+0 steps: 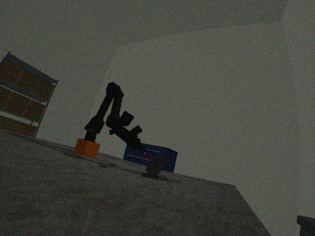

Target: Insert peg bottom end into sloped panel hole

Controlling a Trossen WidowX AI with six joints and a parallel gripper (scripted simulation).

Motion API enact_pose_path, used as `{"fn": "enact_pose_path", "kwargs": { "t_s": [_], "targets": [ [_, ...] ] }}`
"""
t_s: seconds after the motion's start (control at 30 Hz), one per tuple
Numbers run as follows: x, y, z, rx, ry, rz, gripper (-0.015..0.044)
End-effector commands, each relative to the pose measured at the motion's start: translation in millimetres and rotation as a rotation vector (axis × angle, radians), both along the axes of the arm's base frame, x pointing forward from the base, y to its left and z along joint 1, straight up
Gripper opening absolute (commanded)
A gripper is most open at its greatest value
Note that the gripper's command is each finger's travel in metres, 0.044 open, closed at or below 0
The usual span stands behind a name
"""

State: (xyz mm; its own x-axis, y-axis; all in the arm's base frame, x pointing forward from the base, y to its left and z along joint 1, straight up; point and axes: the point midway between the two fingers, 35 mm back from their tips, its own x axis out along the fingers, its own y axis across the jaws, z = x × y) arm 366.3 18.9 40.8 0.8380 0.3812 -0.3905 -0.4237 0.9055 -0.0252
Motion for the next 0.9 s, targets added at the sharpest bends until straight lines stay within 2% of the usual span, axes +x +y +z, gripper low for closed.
{"fn": "enact_pose_path", "kwargs": {
  "t_s": [0.0, 0.87],
  "targets": [
    [3.4, 0.5, -2.3, 0.004, 0.003, -0.004, 0.0],
    [7.0, 2.6, -3.9, 0.0, -0.003, 0.0, 0.0]
  ]
}}
